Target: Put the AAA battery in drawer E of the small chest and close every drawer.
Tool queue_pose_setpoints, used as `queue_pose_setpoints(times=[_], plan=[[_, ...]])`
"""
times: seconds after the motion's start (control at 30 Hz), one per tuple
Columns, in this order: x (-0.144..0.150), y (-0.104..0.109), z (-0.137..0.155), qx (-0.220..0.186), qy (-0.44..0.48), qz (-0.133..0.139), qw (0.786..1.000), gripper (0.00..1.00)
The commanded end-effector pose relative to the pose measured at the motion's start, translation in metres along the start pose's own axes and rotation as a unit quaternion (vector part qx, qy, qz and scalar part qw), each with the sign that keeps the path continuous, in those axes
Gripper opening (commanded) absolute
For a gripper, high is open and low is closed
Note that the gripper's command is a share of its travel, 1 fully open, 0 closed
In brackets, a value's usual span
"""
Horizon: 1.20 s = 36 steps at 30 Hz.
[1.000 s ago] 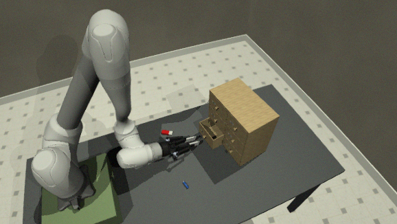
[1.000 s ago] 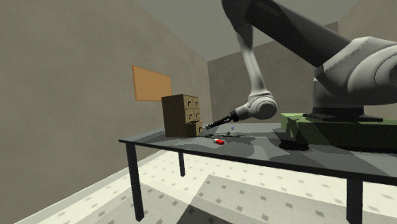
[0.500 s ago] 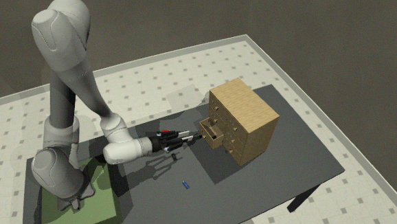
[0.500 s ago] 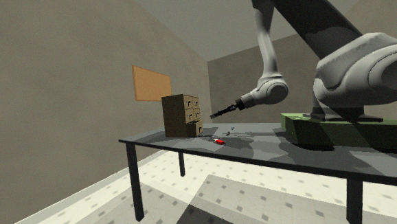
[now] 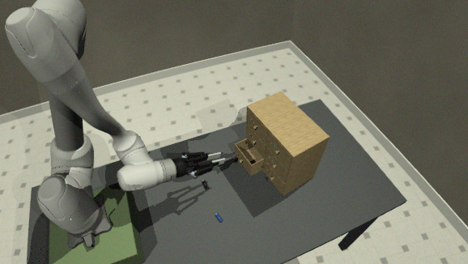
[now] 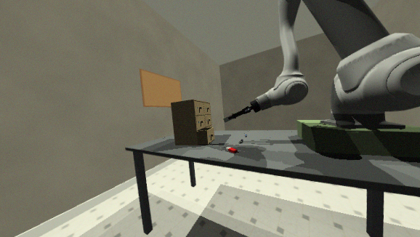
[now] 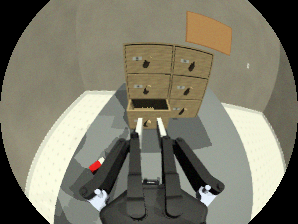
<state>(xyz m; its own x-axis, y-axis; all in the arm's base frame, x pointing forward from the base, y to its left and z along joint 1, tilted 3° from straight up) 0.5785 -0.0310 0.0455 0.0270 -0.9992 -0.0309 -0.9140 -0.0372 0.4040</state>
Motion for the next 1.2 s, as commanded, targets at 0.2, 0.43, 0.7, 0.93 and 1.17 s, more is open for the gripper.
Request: queue_pose_setpoints(times=[0.2, 0.43, 0.7, 0.93, 1.17], plan=[[0.0, 0.009, -0.005, -0.04, 0.0, 0.0, 0.999, 0.2], [0.0, 0.026, -0.016, -0.123, 0.0, -0.001, 0.992, 0.2], [-0.001, 0.04, -0.025, -0.194, -0.001, -0.002, 0.981, 0.2], [0.0, 0.048, -0.031, -0.233, 0.0, -0.001, 0.972, 0.2], [-0.001, 0.055, -0.036, -0.265, -0.001, -0.002, 0.964, 0.2]])
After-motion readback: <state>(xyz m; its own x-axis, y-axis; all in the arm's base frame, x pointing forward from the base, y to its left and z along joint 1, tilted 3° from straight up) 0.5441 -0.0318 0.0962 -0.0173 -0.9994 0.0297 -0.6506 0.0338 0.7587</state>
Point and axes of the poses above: the point where the finger pads meet when closed, its own y axis back along the fingers, its own x axis across the jaws, z = x × y, the point moved 2 cm from there along y, back along the fingers
